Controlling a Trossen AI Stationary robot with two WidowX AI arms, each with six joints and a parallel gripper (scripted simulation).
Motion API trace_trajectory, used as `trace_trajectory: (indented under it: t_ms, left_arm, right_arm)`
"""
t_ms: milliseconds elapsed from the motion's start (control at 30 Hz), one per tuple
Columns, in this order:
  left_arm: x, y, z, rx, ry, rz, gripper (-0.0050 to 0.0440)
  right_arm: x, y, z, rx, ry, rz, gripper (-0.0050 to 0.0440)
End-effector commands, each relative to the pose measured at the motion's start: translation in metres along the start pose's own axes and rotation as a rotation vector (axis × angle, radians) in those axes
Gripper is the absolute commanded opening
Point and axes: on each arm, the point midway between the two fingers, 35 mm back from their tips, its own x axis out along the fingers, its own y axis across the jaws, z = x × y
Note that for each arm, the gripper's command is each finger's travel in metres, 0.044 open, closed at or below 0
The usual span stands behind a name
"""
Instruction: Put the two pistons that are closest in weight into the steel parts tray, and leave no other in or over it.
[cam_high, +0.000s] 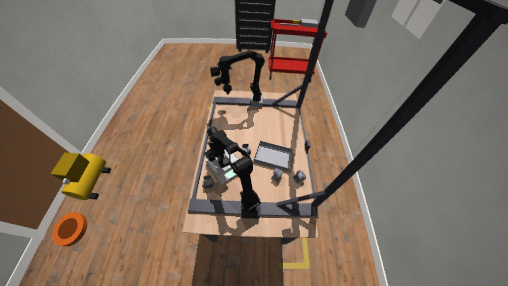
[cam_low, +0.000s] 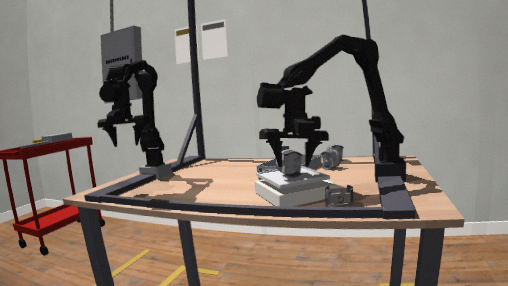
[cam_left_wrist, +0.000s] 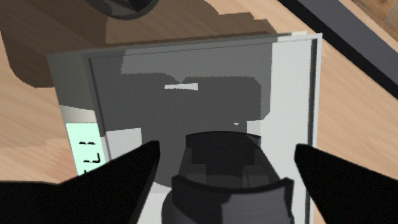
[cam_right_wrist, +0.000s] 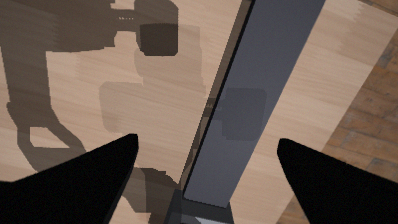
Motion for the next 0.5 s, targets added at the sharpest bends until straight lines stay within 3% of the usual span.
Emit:
trace_trajectory:
  t_ms: [0,467]
  left_arm:
    - [-0.011,-0.007,0.002,-0.005,-0.001,-0.039,0.0378]
    - [-0.035,-0.01,0.002,-0.007,0.0,-0.061,0.0378]
  right_arm:
    - [-0.008,0.0,0.005,0.001,-0.032,0.002,0.04]
    - [-0.008,0.0,0.005,0.001,-0.032,0.002,0.04]
